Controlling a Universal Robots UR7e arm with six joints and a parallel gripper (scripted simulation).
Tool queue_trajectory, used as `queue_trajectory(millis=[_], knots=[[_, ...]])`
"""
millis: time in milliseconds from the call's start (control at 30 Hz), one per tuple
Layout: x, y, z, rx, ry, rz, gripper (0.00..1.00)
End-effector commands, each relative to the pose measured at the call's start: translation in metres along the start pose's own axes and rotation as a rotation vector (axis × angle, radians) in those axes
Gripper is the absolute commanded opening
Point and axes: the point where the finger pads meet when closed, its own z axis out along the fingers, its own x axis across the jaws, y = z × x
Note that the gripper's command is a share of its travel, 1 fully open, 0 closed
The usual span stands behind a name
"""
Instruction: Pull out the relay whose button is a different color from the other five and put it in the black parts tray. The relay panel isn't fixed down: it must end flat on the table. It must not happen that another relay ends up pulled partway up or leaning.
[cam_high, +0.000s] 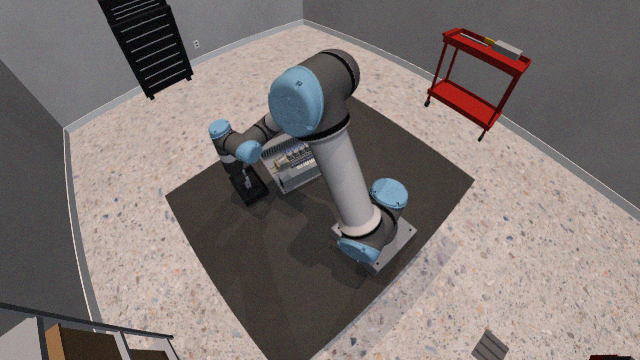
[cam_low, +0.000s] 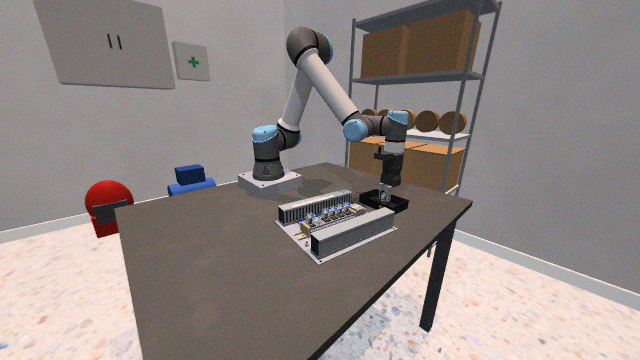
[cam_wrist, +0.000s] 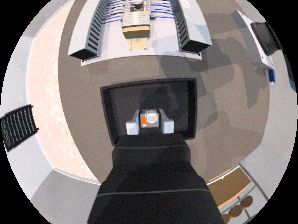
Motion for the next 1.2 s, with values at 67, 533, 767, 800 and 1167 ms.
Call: queue_trajectory(millis=[67,533,767,800,1167], knots=[[0.0012,-0.0016,0.0015,0.002,0.002,0.001,0.00],[0.0043,-0.0047,0.0050,0.002,0.002,0.001,0.00],[0.0043,-0.0047,0.0050,0.002,0.002,0.001,0.00],[0.0043,-0.0047,0.0050,0.002,0.002,0.001,0.00],[0.0043,-0.0047,0.0050,0.002,0.002,0.001,0.00]])
